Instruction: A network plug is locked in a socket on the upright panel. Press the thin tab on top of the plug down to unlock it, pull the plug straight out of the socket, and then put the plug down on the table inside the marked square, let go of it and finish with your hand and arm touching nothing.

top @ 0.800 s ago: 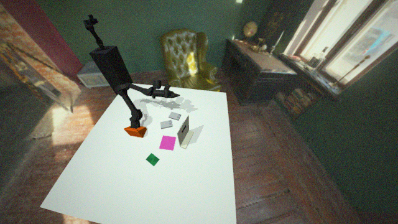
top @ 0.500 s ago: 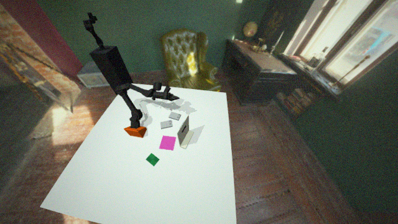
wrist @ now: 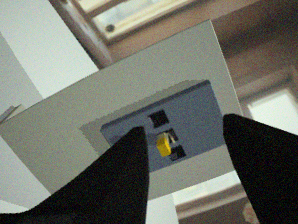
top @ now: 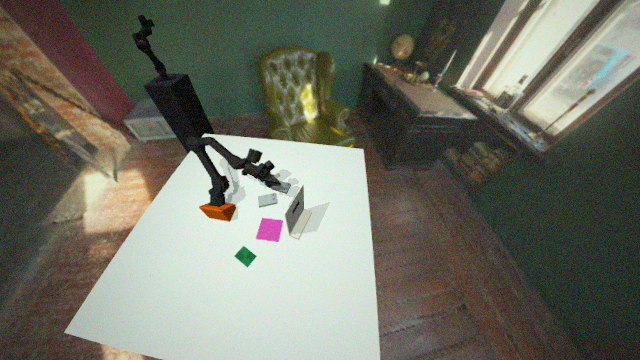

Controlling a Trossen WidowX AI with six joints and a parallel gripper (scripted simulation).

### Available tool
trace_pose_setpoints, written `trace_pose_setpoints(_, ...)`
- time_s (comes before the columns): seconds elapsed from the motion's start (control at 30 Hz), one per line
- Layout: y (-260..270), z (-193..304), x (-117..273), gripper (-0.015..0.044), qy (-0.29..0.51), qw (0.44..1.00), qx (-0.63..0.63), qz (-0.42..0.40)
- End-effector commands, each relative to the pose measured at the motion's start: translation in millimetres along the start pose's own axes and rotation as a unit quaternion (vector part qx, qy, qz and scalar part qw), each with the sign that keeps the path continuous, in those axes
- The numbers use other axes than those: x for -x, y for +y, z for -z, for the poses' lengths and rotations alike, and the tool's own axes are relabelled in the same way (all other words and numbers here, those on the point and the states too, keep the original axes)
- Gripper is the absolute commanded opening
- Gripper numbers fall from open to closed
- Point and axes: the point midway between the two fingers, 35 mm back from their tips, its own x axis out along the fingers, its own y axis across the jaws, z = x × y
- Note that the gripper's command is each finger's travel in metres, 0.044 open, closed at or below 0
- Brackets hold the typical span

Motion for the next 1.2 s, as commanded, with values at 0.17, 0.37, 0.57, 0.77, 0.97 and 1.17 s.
trace_pose_setpoints(0.17,14,71,7,0.0156,0.097,0.985,0.142,0.026)
trace_pose_setpoints(0.37,14,72,8,0.0156,0.099,0.984,0.145,0.026)
trace_pose_setpoints(0.57,14,70,-3,0.0156,0.099,0.984,0.145,0.026)
trace_pose_setpoints(0.77,13,67,-17,0.0156,0.098,0.984,0.145,0.026)
trace_pose_setpoints(0.97,13,67,-32,0.0156,0.098,0.984,0.145,0.026)
trace_pose_setpoints(1.17,13,68,-48,0.0156,0.098,0.984,0.145,0.027)
